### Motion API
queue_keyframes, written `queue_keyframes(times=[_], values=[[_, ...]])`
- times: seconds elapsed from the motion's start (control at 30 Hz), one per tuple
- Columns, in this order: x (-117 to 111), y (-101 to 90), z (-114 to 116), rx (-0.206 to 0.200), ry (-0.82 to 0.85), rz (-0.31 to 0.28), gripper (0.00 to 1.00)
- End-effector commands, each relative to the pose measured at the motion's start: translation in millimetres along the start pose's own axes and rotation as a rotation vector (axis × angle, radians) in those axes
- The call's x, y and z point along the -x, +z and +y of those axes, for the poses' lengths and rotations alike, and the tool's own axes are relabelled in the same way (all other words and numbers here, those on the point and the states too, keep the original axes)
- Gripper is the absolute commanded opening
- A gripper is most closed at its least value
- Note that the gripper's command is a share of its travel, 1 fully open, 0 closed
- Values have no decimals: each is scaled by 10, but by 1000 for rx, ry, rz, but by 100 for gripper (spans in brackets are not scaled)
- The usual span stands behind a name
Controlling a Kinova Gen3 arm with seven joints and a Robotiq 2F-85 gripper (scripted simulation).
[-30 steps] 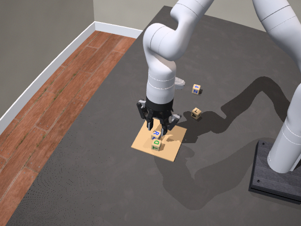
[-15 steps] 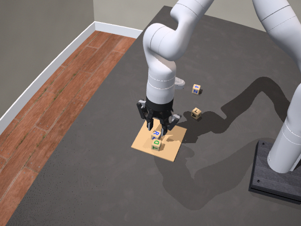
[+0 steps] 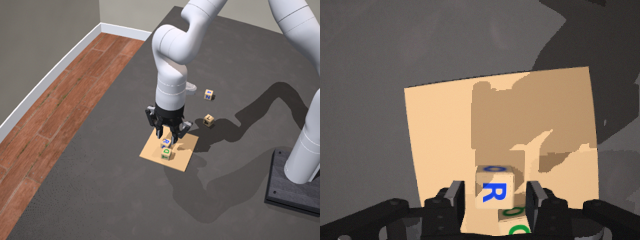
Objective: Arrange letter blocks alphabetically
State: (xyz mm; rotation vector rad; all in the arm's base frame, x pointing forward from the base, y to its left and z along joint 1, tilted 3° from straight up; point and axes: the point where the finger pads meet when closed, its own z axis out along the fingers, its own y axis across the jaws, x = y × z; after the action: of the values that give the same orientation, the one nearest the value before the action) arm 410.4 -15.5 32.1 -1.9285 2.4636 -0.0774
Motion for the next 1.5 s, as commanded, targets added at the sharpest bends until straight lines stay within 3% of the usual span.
queue_keyframes(times=[0.0, 0.3, 0.93, 1.47], values=[[1, -6, -5, -2, 0, 0, 41], [1, 23, -5, -2, 0, 0, 41], [1, 302, -5, -2, 0, 0, 41], [1, 320, -5, -2, 0, 0, 41]])
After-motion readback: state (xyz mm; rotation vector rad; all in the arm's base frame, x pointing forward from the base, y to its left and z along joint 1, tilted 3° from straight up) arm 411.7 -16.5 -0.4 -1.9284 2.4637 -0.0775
